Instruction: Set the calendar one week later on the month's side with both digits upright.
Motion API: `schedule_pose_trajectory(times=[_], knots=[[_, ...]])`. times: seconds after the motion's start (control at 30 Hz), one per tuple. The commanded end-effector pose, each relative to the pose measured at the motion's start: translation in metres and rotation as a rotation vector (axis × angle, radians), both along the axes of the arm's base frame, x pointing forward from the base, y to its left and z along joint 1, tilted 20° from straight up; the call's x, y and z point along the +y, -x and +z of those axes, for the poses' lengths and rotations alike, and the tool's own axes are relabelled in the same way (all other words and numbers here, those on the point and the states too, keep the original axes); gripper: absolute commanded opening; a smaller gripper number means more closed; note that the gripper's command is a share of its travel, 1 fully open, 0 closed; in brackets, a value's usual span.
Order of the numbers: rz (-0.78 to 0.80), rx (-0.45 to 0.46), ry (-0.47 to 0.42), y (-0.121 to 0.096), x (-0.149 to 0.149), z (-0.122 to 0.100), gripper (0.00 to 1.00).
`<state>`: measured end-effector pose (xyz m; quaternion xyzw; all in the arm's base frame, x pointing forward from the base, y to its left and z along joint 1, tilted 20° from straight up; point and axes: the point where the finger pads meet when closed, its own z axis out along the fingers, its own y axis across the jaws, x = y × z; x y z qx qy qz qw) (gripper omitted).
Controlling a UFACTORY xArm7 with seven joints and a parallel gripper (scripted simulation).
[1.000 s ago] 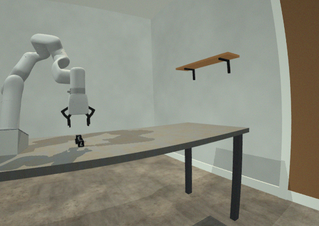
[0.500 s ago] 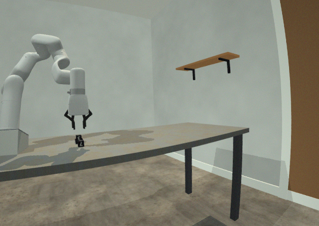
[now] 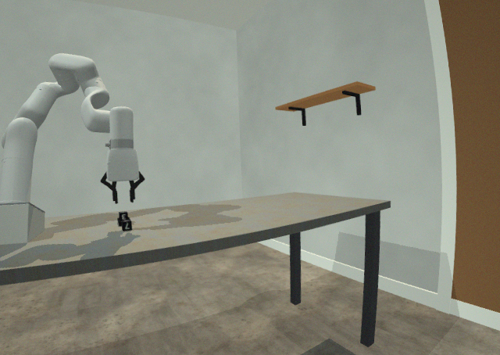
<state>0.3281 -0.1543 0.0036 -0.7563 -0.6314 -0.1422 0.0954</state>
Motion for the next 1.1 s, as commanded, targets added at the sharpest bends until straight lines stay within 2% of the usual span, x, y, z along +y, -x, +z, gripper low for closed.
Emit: schedule_pose_trajectory(times=[0.0,0.7,1.07], knots=[[-0.002,-0.003,0.002,-0.001,-0.001,0.001,0.47],[-0.001,-0.003,0.001,-0.001,0.000,-0.003,0.47],[-0.001,-0.003,0.001,-0.003,0.004,-0.015,0.47]])
